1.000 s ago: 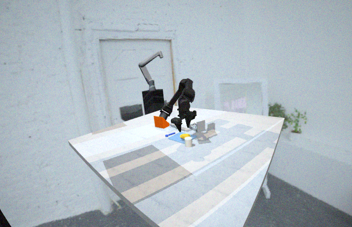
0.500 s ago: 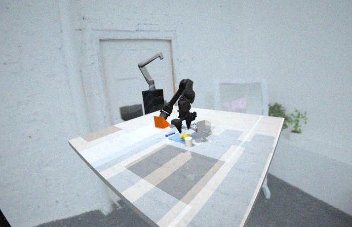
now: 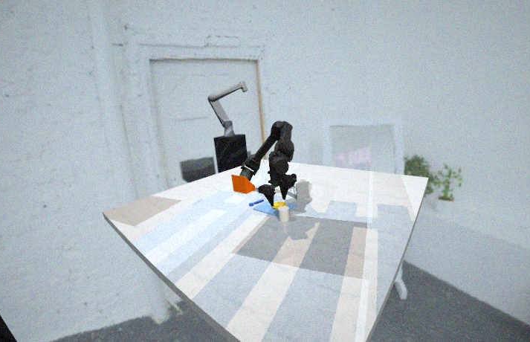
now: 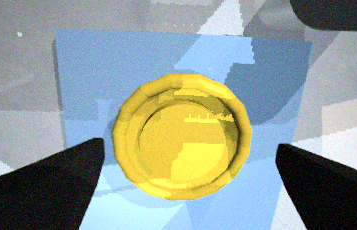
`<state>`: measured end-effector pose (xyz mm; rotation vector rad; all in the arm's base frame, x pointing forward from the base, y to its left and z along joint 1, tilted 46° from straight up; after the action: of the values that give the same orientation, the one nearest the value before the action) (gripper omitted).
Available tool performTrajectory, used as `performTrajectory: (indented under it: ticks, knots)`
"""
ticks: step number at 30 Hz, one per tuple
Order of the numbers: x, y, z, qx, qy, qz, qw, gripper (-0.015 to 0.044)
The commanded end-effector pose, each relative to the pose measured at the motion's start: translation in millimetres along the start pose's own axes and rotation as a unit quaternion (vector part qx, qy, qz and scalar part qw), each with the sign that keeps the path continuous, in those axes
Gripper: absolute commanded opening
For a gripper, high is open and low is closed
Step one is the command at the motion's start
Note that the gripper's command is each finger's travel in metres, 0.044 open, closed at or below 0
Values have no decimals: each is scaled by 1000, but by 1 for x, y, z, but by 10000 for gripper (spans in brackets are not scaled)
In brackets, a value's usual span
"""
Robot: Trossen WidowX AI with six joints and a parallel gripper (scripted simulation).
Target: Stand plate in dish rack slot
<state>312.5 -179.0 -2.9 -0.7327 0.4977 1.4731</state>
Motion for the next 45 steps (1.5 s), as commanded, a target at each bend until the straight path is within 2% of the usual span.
performTrajectory:
  ticks: [1,20,31,34,43,45]
  knots:
    - [8,1,1,2,-4,1,1000,400]
    - [23,1,3,2,-5,1,1000,388]
    - [23,1,3,2,-5,1,1000,315]
    - [19,1,3,2,-4,1,1000,236]
    - [-24,-3,-1,2,-2,1,1000,0]
    - [-33,-4,-1,2,-2,1,1000,0]
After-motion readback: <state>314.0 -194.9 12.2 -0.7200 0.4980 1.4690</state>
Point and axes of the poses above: the point midway between the two fingers, 35 mm back from their tips, its own x axis out along the fingers, its own z axis across the jaws, y = z × x, the point moved 10 cm from there along -x, back along the fingers, and after that the axes turned 12 degrees about -x, right-handed, at the moved point
